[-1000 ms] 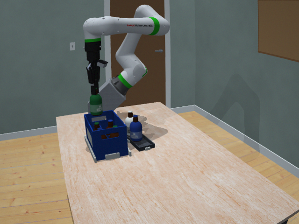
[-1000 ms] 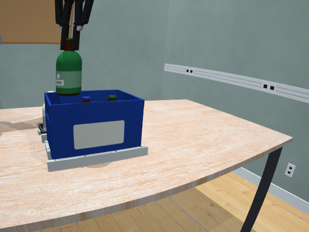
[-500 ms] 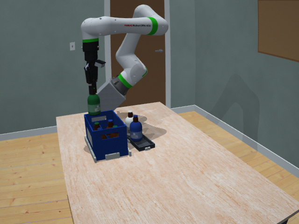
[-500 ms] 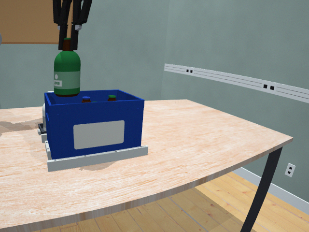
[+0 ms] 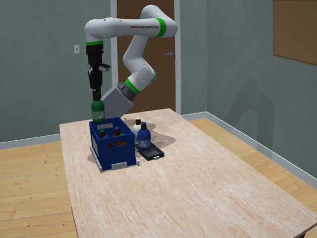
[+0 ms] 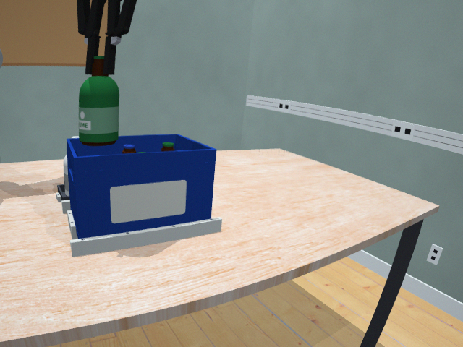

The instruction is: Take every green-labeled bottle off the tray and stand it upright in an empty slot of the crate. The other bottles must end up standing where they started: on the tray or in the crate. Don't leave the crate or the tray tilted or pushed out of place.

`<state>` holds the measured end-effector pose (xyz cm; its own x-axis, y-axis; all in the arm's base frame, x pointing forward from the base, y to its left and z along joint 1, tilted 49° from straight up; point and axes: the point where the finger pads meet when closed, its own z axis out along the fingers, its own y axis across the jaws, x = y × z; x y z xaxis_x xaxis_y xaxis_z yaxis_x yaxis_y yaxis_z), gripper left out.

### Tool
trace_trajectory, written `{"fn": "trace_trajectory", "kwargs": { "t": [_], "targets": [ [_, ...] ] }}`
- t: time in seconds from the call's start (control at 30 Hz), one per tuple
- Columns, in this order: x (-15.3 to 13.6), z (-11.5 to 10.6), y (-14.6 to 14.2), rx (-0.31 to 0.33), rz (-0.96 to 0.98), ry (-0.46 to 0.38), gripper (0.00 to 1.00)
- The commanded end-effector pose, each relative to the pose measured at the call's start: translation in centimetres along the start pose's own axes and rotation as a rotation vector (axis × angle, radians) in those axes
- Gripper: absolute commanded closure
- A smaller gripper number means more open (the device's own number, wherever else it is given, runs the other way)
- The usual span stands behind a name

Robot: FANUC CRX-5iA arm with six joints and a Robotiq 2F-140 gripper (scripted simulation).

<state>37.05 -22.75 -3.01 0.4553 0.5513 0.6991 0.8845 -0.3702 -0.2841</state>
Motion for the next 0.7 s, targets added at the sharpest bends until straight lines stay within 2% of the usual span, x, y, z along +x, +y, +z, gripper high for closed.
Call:
{"fn": "trace_trajectory", "kwargs": {
  "t": [0.0, 0.67],
  "targets": [
    [-0.13, -0.1, 0.04, -0.002, 0.0, -0.001, 0.9],
    [-0.5, -0.1, 0.09, -0.002, 0.0, -0.001, 0.9]
  ]
}}
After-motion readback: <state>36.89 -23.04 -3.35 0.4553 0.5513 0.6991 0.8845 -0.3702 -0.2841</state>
